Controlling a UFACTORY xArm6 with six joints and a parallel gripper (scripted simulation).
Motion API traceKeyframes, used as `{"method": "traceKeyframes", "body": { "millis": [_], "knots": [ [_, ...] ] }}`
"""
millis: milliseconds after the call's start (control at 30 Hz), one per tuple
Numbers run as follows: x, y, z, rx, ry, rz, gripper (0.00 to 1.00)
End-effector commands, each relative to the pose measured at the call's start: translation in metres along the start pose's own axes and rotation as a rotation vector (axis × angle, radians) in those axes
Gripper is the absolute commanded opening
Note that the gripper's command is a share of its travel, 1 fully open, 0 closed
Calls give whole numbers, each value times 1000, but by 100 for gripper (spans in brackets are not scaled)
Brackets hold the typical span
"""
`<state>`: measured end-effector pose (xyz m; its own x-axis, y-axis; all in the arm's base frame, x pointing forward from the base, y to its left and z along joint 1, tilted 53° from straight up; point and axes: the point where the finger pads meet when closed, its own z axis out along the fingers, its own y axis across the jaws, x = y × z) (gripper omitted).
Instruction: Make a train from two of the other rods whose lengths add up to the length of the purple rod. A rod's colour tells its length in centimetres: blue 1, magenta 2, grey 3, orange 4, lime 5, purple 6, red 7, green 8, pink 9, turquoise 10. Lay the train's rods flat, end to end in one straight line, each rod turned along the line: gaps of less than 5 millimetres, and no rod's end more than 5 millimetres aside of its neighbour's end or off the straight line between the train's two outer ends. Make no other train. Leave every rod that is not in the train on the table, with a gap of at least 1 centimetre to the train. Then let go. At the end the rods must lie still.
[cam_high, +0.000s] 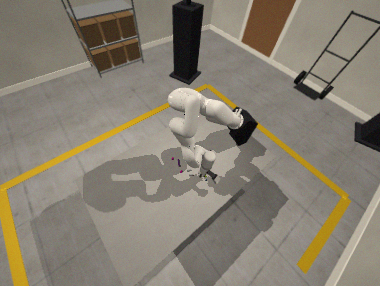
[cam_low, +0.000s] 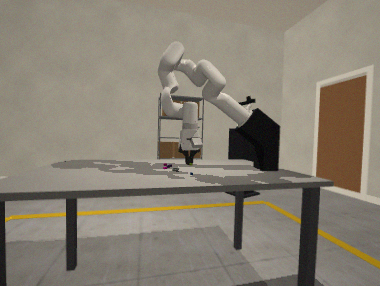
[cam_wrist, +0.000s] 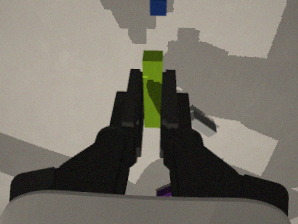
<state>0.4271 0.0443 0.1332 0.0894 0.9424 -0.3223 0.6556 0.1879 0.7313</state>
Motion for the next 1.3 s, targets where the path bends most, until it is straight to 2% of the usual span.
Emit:
{"method": "traceKeyframes", "body": {
  "millis": [0, 267, 1267],
  "knots": [
    [2, 2, 19, -10, 4, 2, 4],
    [2, 2, 30, -10, 4, 2, 4],
    [2, 2, 30, -10, 4, 2, 4]
  ]
}}
